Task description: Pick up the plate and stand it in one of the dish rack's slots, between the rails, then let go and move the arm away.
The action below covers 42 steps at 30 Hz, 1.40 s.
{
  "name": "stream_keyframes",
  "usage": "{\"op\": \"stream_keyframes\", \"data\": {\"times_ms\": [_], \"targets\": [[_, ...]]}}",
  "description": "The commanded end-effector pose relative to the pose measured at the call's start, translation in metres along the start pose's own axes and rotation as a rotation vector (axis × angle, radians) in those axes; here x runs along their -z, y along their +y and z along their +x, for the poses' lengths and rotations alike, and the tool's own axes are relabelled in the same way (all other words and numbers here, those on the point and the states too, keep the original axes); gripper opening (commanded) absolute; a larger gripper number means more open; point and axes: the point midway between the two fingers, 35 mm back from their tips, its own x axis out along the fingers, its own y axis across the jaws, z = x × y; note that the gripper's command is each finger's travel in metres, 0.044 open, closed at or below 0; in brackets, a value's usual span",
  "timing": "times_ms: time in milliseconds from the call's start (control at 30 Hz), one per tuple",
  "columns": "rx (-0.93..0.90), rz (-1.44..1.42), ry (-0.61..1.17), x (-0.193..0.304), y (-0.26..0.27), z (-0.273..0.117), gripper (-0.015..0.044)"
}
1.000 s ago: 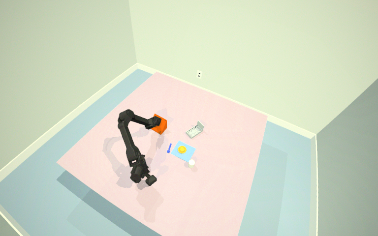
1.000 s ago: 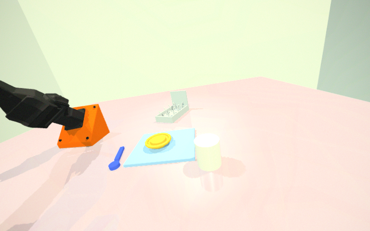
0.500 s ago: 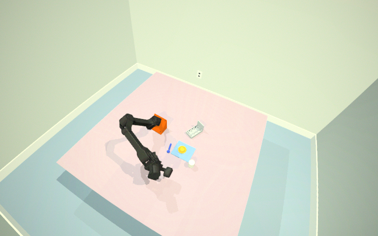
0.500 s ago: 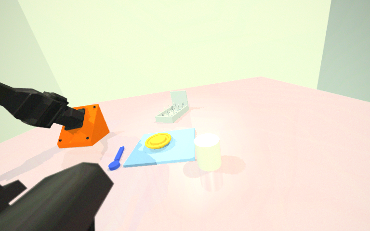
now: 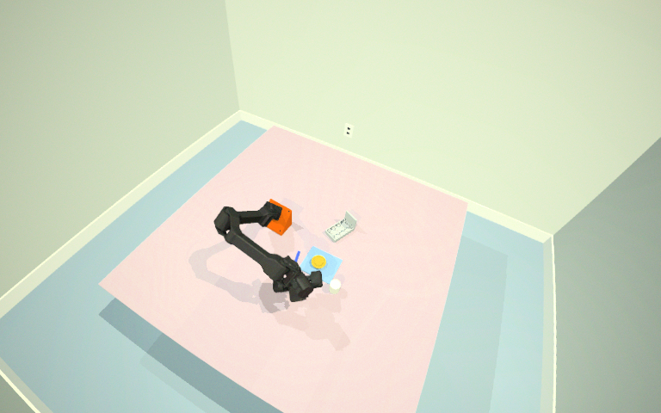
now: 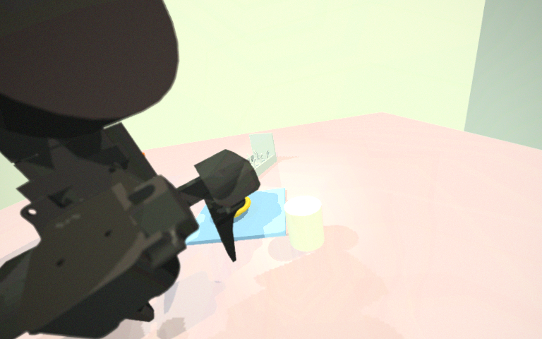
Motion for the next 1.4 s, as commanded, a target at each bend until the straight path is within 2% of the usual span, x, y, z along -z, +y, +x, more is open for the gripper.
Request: {"op": "stream_keyframes", "data": {"times_ms": [0, 933, 1367], "targets": [[0.016, -0.113, 0.024, 0.014, 0.014, 0.0, 0.04], [0.177, -1.023, 0.092, 0.126, 0.091, -0.025, 0.04], [0.181, -1.045, 0.091, 0.128, 0.091, -0.014, 0.04]]}}
